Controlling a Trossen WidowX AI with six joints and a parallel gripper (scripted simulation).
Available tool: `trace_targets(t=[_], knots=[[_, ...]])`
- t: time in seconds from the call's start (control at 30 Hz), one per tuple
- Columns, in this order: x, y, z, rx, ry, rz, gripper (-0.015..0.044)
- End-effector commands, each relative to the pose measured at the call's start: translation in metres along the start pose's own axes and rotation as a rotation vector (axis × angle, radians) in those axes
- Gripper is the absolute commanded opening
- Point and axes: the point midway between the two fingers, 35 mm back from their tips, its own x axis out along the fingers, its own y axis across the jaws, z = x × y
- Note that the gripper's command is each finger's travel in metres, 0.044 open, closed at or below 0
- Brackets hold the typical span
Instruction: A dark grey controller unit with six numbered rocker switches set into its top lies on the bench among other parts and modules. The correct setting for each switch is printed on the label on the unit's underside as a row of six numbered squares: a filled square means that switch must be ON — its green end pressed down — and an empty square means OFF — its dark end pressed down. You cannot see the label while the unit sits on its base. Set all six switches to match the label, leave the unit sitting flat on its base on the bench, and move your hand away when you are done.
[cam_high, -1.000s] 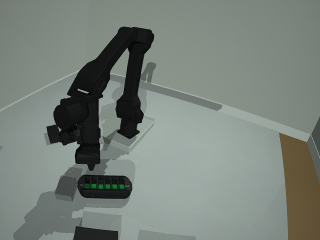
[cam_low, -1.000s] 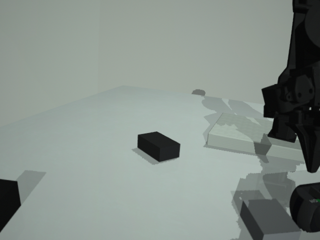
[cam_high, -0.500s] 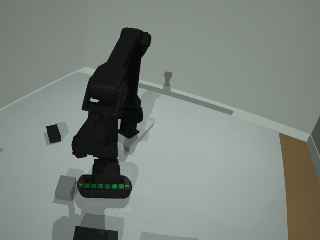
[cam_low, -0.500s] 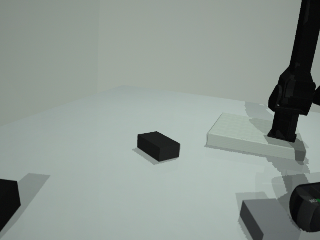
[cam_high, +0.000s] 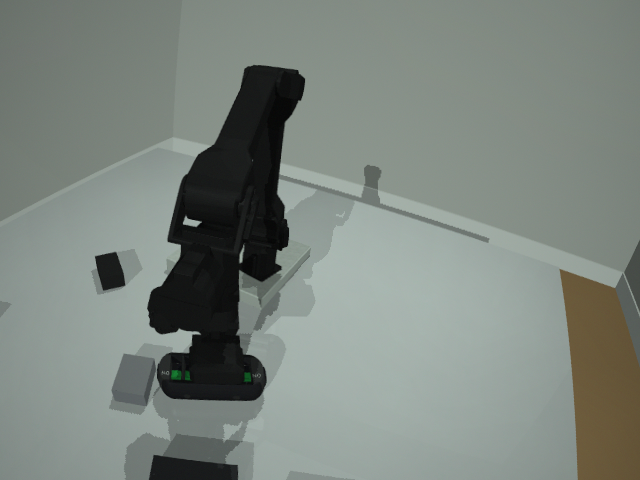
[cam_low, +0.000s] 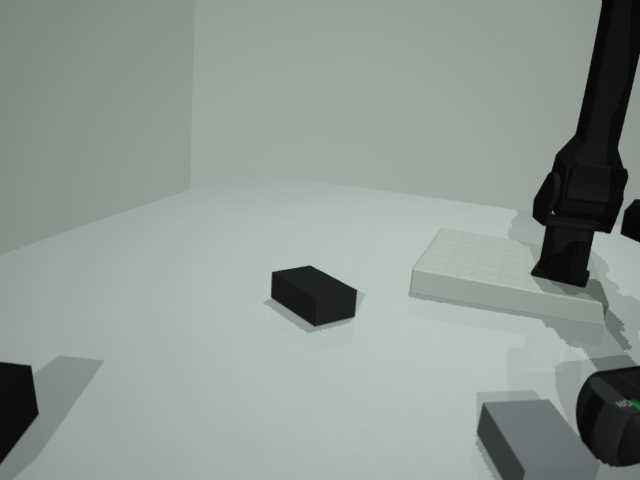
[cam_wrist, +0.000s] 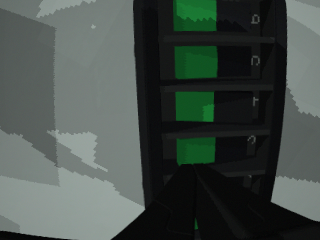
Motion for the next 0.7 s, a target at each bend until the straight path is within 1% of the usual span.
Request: trace_targets(t=[0.0,0.37,0.67], knots=[[0.009,-0.002,0.0,0.004,-0.002,-0.01,0.0],[0.024,-0.003,0.0,0.004,-0.001,-0.009,0.0],[0.024,-0.003,0.0,0.004,-0.001,-0.009,0.0]])
